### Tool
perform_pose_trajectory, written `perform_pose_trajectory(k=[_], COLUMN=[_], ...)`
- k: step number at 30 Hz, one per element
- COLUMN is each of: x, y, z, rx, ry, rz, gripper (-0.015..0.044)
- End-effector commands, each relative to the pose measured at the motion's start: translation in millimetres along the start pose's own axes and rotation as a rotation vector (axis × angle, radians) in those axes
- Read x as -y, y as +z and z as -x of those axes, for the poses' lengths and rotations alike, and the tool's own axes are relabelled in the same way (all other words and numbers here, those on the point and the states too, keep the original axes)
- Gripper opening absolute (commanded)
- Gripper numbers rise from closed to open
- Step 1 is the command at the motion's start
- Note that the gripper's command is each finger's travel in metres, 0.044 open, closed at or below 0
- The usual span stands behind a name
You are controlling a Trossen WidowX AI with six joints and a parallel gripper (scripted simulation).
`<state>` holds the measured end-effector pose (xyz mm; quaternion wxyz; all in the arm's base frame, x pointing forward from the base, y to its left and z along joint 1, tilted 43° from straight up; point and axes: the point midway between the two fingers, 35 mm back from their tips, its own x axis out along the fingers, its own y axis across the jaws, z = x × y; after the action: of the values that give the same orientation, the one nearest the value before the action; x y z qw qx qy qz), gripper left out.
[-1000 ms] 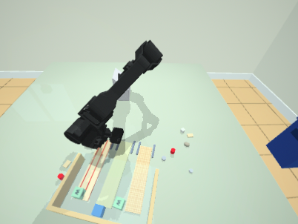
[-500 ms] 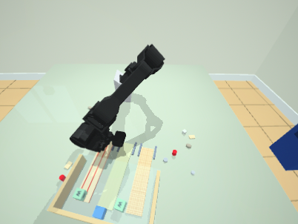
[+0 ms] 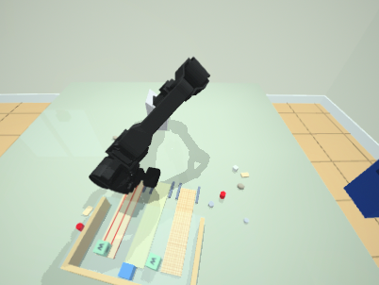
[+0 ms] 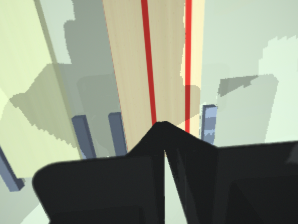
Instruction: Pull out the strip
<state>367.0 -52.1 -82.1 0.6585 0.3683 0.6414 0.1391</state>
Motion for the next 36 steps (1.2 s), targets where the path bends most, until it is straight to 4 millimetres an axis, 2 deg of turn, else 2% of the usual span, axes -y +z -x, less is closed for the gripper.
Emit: perform_pose_trajectory(k=[1, 36], x=[0.2, -1.9], y=[0.1, 3.3], z=[-0.7, -4.1], rx=[0.001, 0.001], ry=[0.003, 0.004], rz=[-0.005, -0.004], gripper=[0.0000, 0.0000])
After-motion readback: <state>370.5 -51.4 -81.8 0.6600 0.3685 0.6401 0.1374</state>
